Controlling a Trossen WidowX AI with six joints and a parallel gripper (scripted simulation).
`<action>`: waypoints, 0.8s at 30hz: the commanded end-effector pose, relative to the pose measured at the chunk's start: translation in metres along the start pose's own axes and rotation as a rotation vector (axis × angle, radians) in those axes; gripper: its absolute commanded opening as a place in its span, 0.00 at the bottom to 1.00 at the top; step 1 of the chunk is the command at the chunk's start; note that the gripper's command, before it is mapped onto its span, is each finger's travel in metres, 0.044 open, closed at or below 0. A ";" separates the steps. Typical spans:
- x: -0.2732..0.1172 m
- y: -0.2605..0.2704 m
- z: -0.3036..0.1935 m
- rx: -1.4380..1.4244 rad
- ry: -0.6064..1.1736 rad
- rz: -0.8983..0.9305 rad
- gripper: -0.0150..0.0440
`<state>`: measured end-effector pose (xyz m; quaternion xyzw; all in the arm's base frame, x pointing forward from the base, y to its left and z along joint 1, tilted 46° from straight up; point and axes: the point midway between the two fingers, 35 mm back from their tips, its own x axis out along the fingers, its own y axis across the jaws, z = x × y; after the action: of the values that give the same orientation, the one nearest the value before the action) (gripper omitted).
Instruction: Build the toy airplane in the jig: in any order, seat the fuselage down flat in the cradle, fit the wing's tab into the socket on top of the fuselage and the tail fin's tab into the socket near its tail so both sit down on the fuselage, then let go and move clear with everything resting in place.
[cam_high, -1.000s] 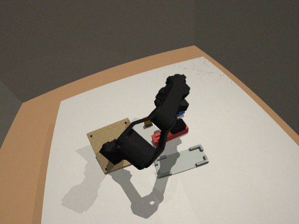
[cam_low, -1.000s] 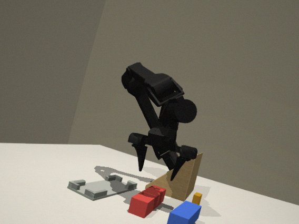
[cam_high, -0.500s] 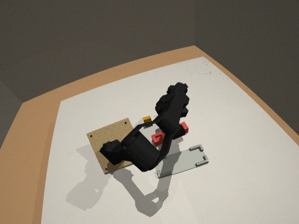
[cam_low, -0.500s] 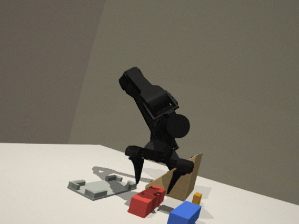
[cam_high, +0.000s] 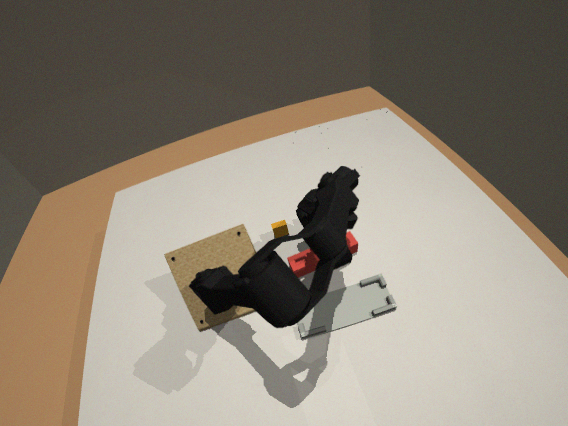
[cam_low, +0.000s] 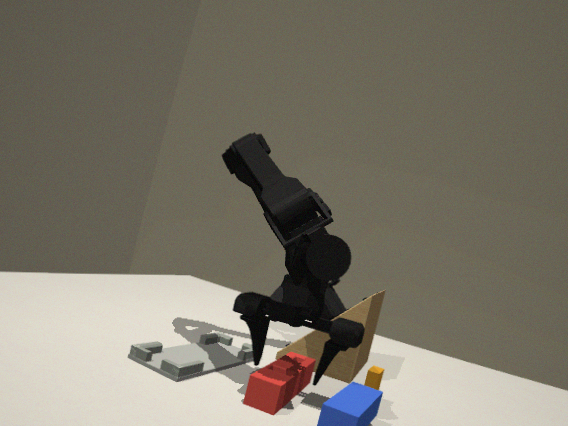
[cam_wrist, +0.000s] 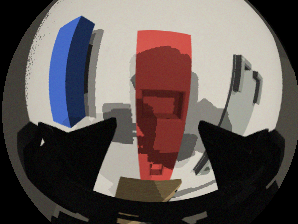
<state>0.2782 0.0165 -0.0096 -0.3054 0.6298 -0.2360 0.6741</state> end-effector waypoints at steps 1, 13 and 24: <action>0.007 -0.001 -0.002 -0.007 0.002 -0.007 1.00; 0.022 -0.001 -0.003 -0.006 0.002 -0.009 0.96; 0.022 -0.001 -0.003 -0.006 0.002 -0.009 0.57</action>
<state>0.2773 0.0001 -0.0242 -0.3077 0.6308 -0.2373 0.6716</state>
